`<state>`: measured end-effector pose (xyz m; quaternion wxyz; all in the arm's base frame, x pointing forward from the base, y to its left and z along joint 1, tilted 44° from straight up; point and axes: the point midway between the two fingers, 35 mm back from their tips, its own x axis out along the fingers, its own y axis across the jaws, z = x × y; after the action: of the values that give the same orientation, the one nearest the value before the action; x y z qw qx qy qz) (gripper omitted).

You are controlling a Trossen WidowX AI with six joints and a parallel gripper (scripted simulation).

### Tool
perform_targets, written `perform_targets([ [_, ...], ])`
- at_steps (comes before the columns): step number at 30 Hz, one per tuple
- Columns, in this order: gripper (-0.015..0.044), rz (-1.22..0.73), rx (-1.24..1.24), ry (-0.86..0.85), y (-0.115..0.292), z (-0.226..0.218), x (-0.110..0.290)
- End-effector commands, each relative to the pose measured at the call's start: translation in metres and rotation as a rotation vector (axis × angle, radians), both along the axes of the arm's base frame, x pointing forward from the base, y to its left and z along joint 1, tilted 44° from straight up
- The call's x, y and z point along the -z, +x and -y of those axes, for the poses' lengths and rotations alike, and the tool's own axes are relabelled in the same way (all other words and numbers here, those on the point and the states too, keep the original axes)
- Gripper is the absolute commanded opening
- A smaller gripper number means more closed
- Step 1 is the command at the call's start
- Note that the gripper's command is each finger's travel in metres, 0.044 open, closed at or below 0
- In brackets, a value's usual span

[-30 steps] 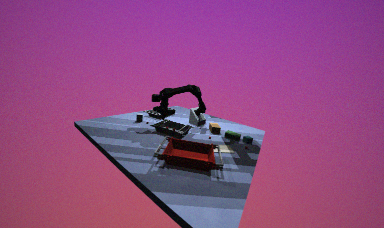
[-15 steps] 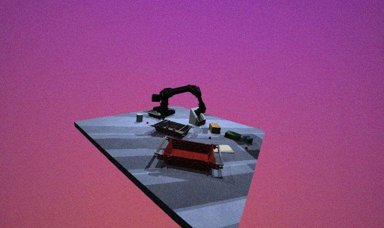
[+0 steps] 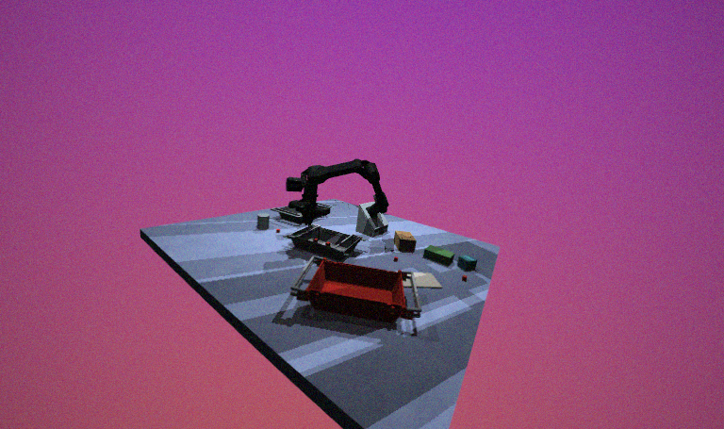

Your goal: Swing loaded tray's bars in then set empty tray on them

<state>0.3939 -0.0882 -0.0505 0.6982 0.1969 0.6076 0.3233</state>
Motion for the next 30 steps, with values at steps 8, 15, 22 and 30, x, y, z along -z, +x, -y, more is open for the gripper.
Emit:
perform_targets([
  [8,0.0315,-0.001,0.001,-0.003,0.001,0.028,-0.027],
  [15,0.044,-0.01,0.002,-0.011,-0.013,0.055,-0.025],
  [22,0.044,-0.024,0.023,-0.05,-0.087,0.124,0.042],
  [30,0.044,-0.043,0.031,-0.049,-0.205,0.164,0.117],
])
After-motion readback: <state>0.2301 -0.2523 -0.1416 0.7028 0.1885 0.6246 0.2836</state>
